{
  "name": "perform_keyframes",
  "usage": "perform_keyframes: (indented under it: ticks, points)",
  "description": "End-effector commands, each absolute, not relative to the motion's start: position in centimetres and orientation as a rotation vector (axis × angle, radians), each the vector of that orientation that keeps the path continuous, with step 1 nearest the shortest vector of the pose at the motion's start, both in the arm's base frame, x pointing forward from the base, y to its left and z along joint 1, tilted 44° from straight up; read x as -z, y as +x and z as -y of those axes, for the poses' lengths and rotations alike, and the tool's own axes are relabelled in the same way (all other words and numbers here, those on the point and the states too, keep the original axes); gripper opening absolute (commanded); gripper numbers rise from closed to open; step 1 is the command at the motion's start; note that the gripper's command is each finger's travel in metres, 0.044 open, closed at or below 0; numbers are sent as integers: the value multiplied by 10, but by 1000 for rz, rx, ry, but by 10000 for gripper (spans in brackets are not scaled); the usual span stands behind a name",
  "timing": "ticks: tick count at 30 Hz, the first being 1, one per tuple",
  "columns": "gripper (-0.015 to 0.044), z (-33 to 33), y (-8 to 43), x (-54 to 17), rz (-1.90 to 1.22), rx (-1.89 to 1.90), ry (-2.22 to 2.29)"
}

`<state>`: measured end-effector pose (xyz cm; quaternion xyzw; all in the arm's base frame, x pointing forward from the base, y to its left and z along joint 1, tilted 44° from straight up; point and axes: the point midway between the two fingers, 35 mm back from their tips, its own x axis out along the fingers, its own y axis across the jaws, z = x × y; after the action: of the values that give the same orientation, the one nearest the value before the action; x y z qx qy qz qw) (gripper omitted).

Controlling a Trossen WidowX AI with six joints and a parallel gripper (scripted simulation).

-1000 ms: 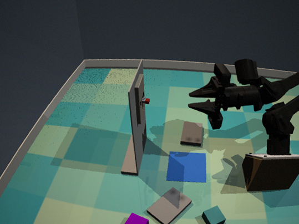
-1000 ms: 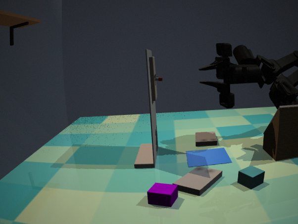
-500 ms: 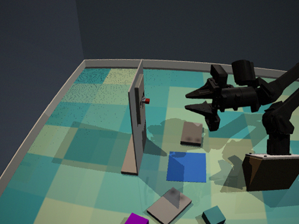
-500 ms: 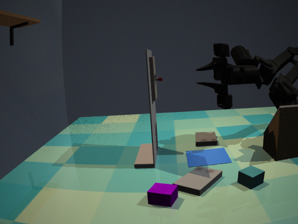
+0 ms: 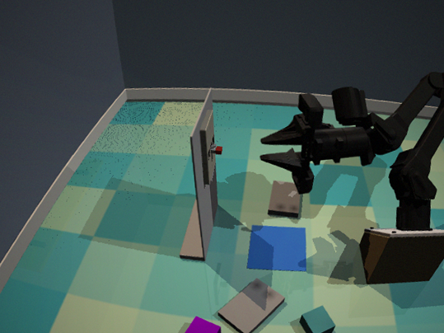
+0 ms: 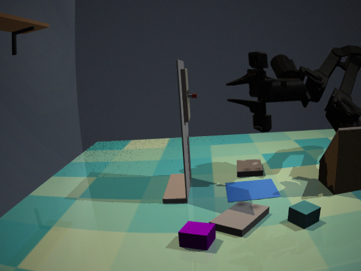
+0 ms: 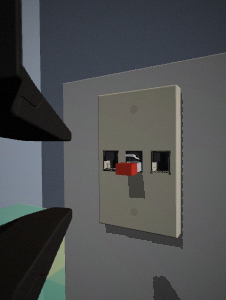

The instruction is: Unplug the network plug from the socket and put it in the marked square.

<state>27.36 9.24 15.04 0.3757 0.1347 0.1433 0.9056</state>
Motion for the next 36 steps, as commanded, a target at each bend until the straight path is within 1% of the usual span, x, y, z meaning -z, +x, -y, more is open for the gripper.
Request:
perform_keyframes:
  ticks: [1, 36]
  points:
    - [156, -94, 281, -150, -280, -299, 777]
    - [156, -102, 320, -152, -278, -300, 777]
